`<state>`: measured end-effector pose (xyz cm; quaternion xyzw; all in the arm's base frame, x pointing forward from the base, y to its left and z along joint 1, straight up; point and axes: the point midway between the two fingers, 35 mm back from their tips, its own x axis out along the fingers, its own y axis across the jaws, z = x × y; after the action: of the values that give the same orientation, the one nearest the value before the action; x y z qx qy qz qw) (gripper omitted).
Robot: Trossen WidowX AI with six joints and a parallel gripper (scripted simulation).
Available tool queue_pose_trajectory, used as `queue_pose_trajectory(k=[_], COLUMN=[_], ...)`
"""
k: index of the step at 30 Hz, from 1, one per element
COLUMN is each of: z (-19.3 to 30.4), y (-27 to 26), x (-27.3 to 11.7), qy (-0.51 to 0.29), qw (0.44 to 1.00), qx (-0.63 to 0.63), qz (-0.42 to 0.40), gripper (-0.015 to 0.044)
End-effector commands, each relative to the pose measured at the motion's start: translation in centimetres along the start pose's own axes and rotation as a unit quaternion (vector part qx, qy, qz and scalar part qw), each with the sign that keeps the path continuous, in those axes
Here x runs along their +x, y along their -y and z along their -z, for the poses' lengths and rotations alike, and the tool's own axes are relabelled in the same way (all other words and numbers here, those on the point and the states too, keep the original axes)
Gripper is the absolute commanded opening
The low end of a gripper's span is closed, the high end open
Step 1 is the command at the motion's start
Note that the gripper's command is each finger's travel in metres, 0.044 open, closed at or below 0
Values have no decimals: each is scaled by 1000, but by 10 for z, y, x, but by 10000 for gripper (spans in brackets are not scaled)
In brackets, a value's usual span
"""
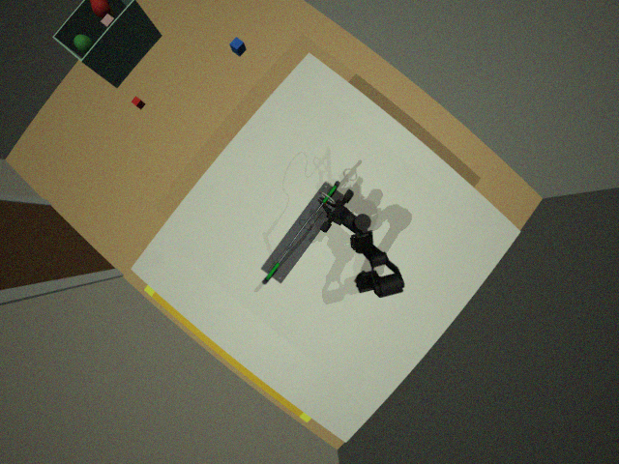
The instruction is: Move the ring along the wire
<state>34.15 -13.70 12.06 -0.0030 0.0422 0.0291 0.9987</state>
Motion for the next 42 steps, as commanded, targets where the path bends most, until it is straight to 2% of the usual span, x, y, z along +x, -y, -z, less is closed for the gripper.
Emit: queue_pose_trajectory(k=[1,42], z=[-7,-7], y=[0,-5], x=[0,0], qy=[5,4], qw=[1000,1000], qx=[-7,-6], qz=[-2,-3], gripper=[-150,-150])
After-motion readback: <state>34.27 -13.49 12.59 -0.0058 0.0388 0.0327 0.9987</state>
